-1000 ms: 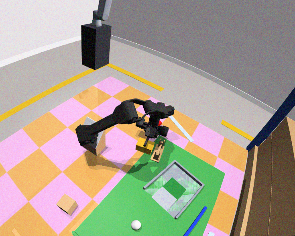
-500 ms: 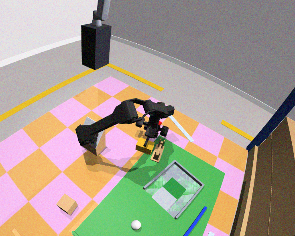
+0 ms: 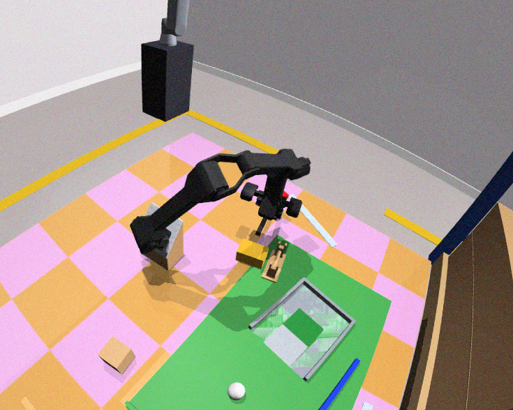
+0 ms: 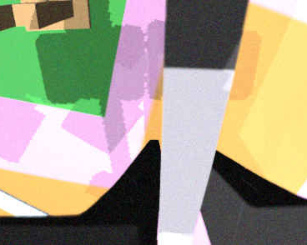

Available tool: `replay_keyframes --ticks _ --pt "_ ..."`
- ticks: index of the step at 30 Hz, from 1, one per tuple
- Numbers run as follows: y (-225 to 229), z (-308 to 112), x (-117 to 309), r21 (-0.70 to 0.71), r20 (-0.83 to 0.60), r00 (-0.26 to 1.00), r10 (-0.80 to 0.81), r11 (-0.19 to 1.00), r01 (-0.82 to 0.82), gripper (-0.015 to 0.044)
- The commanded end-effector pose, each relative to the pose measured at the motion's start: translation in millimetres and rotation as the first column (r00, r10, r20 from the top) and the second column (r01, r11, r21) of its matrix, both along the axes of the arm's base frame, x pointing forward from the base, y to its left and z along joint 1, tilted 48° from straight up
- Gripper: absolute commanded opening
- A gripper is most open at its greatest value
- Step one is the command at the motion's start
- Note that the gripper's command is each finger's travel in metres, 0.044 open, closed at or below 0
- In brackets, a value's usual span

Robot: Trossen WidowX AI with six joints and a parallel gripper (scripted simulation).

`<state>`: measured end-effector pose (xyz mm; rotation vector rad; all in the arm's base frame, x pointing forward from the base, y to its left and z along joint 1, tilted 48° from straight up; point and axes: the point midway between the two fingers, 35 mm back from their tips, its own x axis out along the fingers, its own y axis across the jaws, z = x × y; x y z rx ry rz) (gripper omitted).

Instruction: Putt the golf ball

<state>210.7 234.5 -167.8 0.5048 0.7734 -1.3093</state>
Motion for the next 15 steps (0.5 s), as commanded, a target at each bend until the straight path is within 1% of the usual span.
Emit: replay_keyframes --ticks 1,10,15 --pt "0.0 0.4 0.5 0.001 -0.004 1.000 0.002 1.000 -0.002 0.0000" --pt "0.8 20.3 23.5 0.064 -0.182 0.975 0.131 0.991 -0.121 0.0000" --pt "-6.7 38.1 41.0 0.110 -0.260 0.944 0.202 0.978 -0.179 0.0000"
